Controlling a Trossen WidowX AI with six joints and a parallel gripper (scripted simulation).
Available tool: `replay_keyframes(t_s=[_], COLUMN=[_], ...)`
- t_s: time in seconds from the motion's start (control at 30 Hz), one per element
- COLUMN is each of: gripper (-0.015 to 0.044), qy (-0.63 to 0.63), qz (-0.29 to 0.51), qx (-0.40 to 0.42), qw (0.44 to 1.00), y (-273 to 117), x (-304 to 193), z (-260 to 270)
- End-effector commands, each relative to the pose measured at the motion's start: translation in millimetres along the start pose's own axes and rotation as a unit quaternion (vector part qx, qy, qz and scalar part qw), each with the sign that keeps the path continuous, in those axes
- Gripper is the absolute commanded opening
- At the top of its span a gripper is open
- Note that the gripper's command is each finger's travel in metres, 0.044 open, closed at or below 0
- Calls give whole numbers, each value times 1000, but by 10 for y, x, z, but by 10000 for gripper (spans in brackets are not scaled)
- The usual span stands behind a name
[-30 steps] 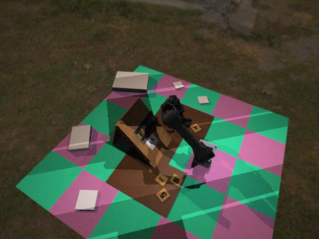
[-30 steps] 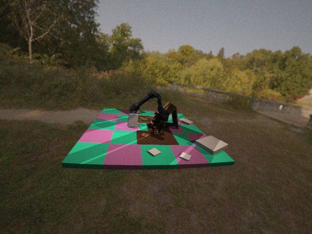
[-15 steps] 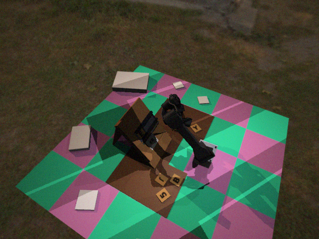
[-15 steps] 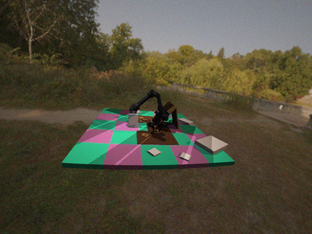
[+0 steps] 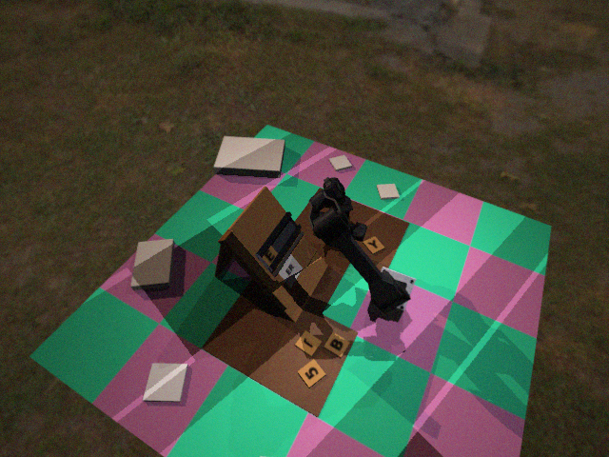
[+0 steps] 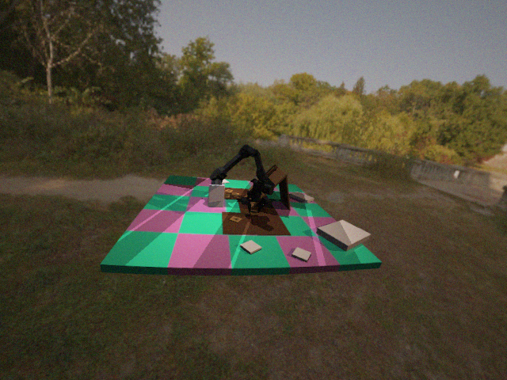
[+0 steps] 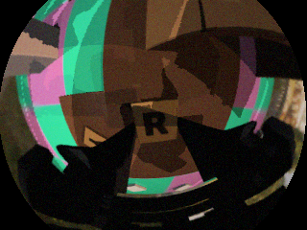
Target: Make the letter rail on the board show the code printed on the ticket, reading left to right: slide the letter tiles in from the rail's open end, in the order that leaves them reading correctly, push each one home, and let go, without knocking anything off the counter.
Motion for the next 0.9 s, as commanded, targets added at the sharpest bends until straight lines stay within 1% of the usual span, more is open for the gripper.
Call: replay_keyframes(t_s=[0.0, 0.37, 0.6, 0.87], gripper=[0, 0, 0, 0], qy=[-3, 9, 104, 208], qz=[2, 1, 7, 0], qx=[1, -5, -55, -116], qw=[1000, 1000, 993, 971], y=[-34, -78, -145, -254], x=[0, 1, -32, -61], z=[-2, -5, -80, -165])
Point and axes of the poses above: the point midway between the two fingers, 35 mm back from their tips, its own y axis out along the fingers, its own z axis across the jaws, x = y × z, the point moved 6 cm from there along -y, back along the fingers, and after that the axes turned 8 degrees about y, right-handed, at the moved point
